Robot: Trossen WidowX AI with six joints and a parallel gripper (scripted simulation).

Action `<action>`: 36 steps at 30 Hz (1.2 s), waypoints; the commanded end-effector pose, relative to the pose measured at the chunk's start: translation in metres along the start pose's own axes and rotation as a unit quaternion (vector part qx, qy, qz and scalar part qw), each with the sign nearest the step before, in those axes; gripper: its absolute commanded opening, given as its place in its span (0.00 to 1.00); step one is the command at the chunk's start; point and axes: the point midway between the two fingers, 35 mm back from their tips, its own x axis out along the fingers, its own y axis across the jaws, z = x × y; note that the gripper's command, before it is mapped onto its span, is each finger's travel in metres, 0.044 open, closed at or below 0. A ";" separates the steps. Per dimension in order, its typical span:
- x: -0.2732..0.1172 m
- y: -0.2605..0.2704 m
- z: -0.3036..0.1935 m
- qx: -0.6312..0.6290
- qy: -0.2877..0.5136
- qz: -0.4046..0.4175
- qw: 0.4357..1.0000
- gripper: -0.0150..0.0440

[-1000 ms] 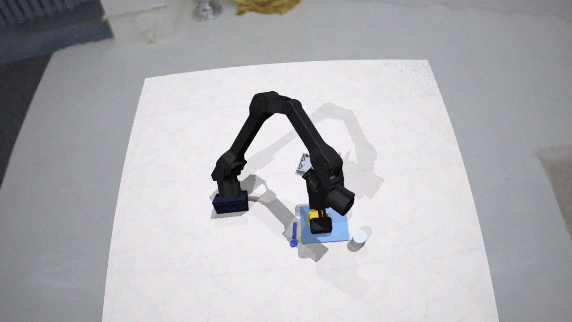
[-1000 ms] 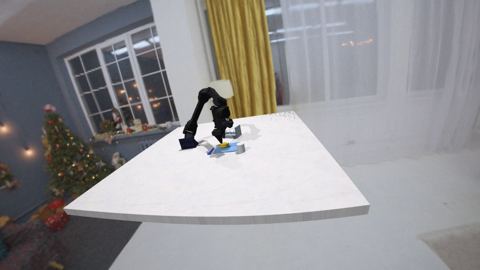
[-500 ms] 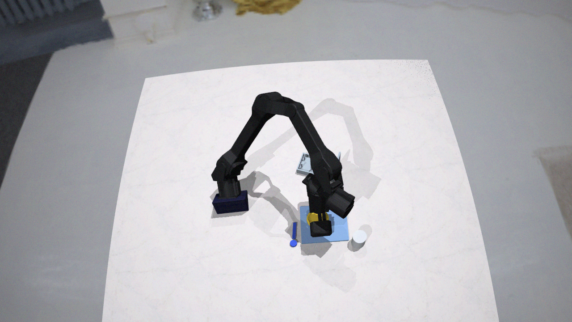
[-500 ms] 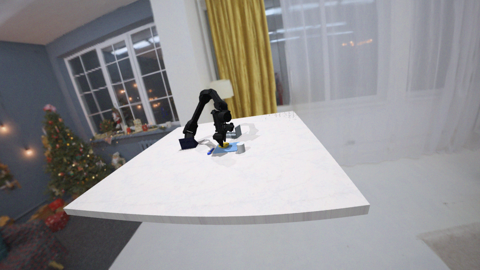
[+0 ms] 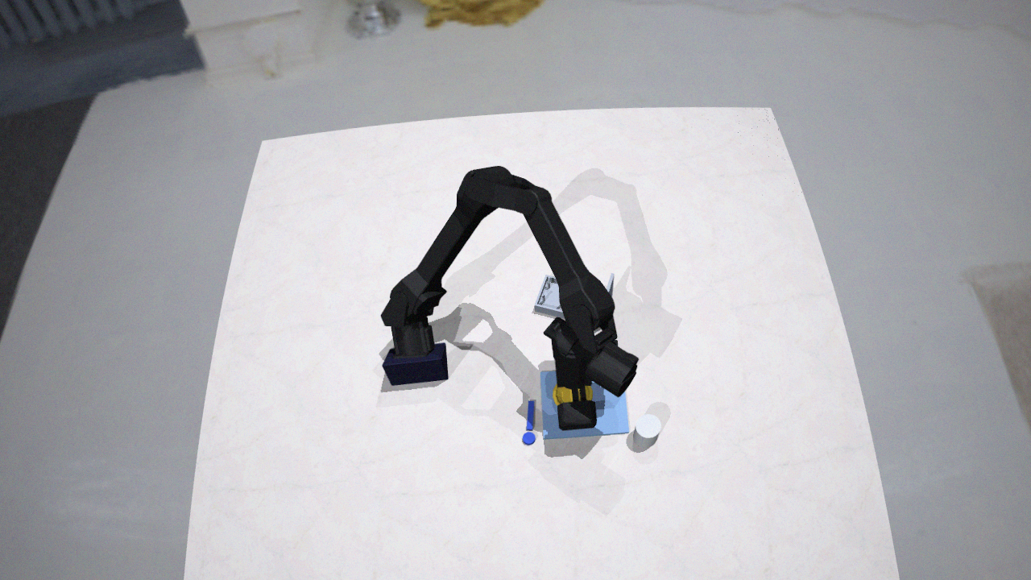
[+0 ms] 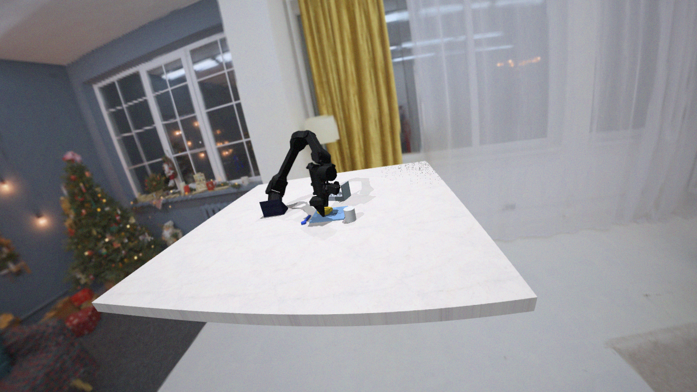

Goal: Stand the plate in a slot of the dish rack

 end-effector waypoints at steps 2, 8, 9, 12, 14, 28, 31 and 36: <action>0.001 0.000 0.000 0.002 -0.001 0.001 1.000 0.90; 0.001 0.000 0.000 0.002 -0.001 0.001 1.000 0.83; 0.001 0.000 0.000 0.002 -0.001 0.001 1.000 0.82; 0.001 0.000 0.000 0.002 -0.001 0.001 1.000 0.79; 0.000 0.000 0.000 0.003 -0.001 0.001 1.000 0.70; -0.063 -0.004 0.006 0.003 -0.002 -0.002 1.000 0.25; -0.077 -0.004 0.006 0.003 -0.001 -0.002 1.000 0.25; -0.098 -0.004 0.005 0.003 -0.001 -0.001 1.000 0.25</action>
